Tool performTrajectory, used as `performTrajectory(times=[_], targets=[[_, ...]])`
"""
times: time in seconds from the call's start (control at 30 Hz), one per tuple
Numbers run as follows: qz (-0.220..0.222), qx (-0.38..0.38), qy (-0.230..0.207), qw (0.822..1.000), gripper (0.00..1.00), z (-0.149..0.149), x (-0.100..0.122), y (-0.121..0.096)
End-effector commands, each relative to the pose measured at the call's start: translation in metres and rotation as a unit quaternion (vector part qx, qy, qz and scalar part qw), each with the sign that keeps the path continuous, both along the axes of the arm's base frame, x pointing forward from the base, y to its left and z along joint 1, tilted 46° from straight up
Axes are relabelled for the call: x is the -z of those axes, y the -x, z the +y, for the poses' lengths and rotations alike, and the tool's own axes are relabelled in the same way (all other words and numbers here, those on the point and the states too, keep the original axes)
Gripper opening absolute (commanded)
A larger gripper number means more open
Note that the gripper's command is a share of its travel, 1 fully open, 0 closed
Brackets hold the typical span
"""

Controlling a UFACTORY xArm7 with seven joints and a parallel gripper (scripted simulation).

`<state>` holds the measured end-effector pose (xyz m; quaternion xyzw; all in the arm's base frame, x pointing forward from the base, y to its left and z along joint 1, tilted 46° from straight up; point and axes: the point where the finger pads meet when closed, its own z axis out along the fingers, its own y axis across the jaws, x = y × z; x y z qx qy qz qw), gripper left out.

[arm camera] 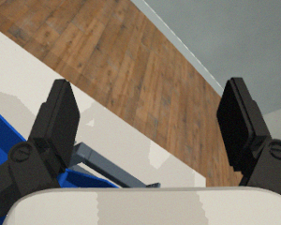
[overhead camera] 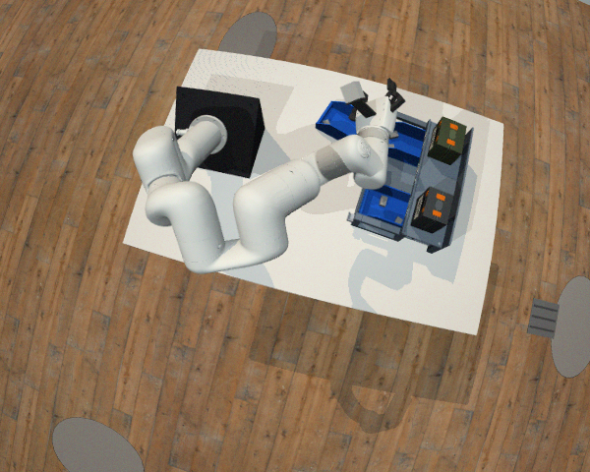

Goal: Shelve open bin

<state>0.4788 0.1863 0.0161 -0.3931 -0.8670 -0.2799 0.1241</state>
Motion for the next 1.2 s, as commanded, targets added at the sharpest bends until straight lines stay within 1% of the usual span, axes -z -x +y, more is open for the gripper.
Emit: performTrajectory(times=[0.0,0.1,0.5,0.57,0.67,1.07,1.17], targets=[[0.003,-0.028,0.042,0.999,1.00,-0.008,-0.018,0.002],[0.011,-0.068,0.108,0.992,1.00,-0.023,-0.044,0.006],[0.011,-0.068,0.108,0.992,1.00,-0.023,-0.044,0.006],[0.015,-0.093,0.150,0.984,1.00,-0.034,-0.062,0.008],[0.023,-0.132,0.215,0.967,1.00,-0.050,-0.090,0.012],[0.023,-0.132,0.215,0.967,1.00,-0.050,-0.090,0.012],[0.031,-0.170,0.277,0.945,1.00,-0.063,-0.111,0.015]])
